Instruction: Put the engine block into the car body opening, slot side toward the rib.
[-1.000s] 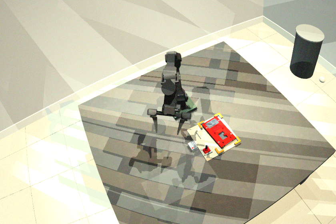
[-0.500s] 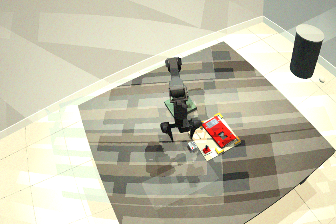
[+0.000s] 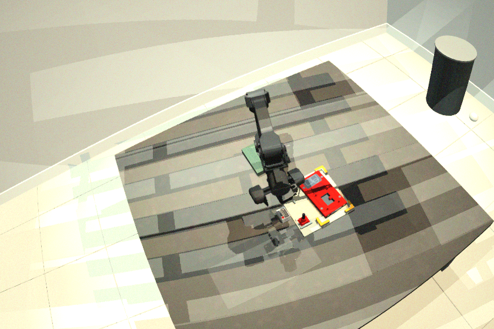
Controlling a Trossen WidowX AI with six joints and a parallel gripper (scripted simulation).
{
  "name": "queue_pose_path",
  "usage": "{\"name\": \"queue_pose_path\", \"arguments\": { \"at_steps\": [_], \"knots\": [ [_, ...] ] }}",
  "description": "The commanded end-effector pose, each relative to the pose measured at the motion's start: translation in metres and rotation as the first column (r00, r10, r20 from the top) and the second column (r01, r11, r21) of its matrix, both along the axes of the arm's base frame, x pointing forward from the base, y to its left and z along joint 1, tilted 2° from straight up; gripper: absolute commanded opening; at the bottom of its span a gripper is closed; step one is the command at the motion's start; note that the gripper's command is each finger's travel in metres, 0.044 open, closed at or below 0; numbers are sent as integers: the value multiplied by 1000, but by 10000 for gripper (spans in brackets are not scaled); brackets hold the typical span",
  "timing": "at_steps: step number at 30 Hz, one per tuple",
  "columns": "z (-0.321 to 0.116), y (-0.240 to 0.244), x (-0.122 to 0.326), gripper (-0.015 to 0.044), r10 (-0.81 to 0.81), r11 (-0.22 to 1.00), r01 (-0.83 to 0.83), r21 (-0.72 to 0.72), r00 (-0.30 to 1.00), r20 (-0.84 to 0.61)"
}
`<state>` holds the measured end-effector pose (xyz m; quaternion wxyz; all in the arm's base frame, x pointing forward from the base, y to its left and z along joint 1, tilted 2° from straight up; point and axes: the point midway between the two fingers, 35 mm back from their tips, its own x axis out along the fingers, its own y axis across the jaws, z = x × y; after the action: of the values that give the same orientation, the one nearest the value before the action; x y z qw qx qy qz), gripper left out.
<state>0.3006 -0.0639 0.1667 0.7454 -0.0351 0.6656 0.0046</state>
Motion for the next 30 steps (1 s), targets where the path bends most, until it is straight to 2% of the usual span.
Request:
{"name": "queue_pose_path", "arguments": {
  "at_steps": [1, 5, 10, 30],
  "knots": [
    [-7, 4, -4, 440, 22, 1000, -21, 20, 999, -48],
    [-17, 4, -3, 440, 22, 1000, -21, 20, 999, -47],
    [-75, 4, 1, 440, 22, 1000, -21, 20, 999, -48],
    [-101, 7, 2, 440, 22, 1000, -21, 20, 999, -48]
  ]
}}
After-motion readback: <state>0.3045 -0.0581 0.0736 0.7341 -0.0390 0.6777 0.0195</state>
